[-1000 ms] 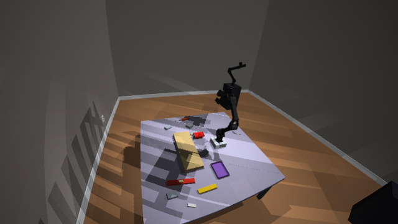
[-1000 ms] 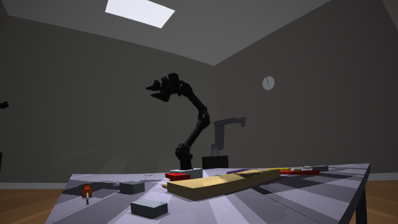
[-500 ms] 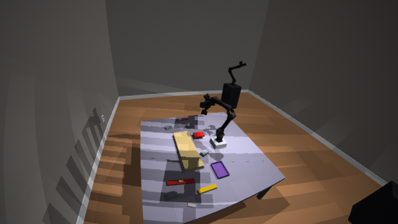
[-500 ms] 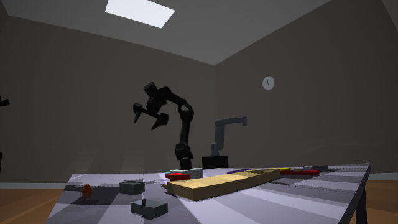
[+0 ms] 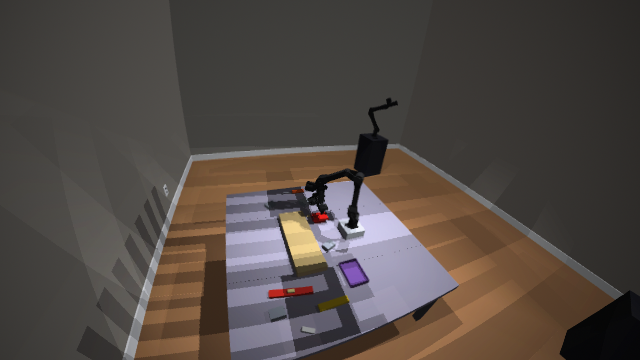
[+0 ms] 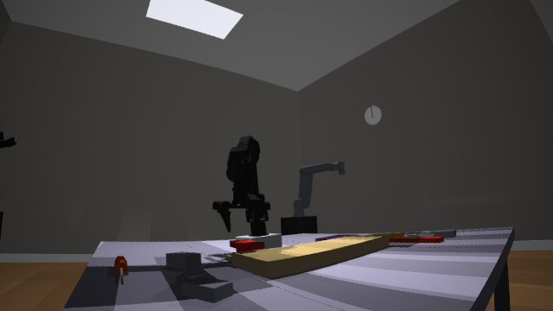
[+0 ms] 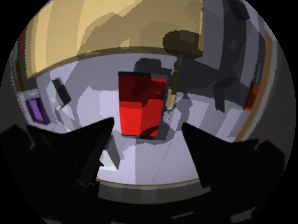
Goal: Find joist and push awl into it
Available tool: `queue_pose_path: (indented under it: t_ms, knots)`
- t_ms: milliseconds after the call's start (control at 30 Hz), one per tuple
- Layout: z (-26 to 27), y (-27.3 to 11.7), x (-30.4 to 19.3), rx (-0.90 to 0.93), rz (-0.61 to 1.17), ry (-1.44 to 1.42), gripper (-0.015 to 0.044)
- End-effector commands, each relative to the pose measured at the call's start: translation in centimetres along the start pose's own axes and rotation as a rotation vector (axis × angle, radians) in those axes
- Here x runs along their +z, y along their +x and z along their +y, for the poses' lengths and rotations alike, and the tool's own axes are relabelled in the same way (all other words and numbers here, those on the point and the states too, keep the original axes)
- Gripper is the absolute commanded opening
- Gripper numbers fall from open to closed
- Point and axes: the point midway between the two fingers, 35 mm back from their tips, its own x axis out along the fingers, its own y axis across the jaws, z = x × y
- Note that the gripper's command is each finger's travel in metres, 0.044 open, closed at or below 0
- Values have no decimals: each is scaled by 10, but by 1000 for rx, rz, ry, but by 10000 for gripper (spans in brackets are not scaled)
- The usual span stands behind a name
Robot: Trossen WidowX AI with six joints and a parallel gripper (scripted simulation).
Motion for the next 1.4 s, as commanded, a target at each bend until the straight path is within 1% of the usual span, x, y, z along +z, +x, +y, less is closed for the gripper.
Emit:
queue_pose_path:
  t_ms: [0, 433, 1367]
  knots:
    - [3, 5, -1, 5, 21, -3, 440]
    - [15, 6, -5, 6, 21, -4, 440]
    - [15, 51, -3, 6, 22, -4, 440]
